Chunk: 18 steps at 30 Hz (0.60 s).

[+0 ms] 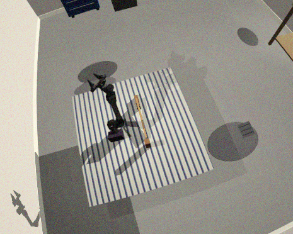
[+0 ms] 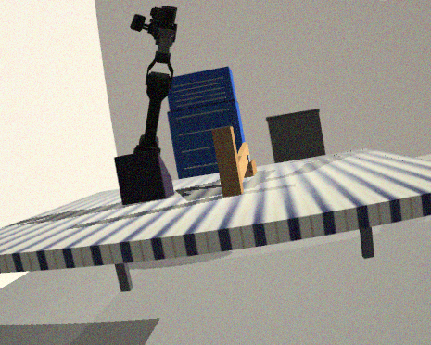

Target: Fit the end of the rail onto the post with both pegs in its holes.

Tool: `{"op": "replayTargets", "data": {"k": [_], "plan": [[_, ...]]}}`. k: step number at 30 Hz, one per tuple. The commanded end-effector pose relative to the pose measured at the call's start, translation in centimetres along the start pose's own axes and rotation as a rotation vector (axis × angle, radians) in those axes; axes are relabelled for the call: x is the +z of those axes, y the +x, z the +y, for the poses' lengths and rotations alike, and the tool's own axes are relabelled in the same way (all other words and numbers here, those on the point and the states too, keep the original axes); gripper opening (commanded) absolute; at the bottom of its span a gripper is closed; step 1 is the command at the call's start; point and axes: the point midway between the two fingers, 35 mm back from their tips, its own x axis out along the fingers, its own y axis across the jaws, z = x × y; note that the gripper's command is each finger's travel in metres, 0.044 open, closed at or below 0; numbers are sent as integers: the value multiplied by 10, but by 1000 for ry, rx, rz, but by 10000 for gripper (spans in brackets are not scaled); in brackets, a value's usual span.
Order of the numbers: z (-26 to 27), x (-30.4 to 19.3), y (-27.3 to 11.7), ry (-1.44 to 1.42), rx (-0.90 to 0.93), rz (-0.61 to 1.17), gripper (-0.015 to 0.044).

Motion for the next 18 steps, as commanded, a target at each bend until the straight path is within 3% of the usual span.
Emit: {"op": "replayTargets", "data": {"k": [1, 11, 18], "plan": [[0, -1, 1, -2, -2, 3, 426], [-43, -103, 55, -224, -169, 282, 440], [-104, -187, 65, -425, -304, 565, 440]]}}
